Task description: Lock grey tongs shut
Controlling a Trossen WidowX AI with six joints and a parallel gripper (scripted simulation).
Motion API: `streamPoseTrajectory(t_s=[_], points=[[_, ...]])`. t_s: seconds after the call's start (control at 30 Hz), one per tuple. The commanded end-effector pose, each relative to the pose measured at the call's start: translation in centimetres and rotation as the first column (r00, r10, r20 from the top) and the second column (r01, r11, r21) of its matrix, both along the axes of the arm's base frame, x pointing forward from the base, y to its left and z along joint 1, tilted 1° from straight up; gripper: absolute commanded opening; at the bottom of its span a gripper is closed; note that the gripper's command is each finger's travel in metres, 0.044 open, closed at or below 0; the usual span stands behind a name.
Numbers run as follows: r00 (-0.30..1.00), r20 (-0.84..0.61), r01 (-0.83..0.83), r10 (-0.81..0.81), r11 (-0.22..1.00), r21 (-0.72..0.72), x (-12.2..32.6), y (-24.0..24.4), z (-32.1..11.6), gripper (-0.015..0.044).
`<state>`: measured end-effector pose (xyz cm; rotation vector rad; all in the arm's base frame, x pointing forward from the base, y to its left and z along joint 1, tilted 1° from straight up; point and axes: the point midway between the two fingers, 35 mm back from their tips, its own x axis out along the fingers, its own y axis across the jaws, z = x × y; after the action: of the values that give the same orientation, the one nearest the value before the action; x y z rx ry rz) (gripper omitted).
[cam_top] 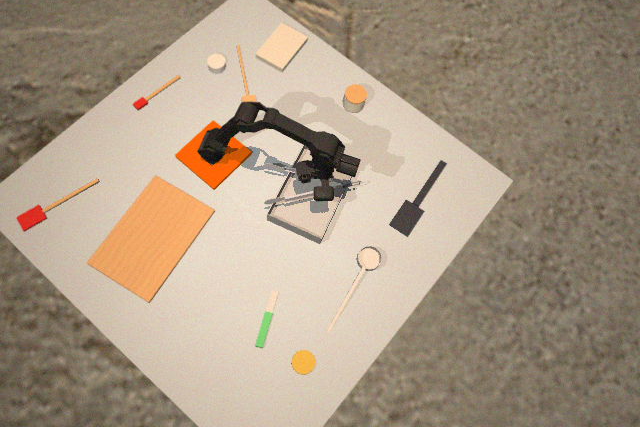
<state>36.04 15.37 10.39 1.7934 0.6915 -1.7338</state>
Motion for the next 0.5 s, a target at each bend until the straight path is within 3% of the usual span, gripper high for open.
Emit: streamPoseTrajectory(t_s=[0.0,0.47], points=[[1.0,-0.003,0.005,-0.005,1.0,0.004,0.0,0.1,-0.8,0.044],[1.0,-0.003,0.005,-0.005,1.0,0.004,-0.1,0.0,-3.1,0.044]])
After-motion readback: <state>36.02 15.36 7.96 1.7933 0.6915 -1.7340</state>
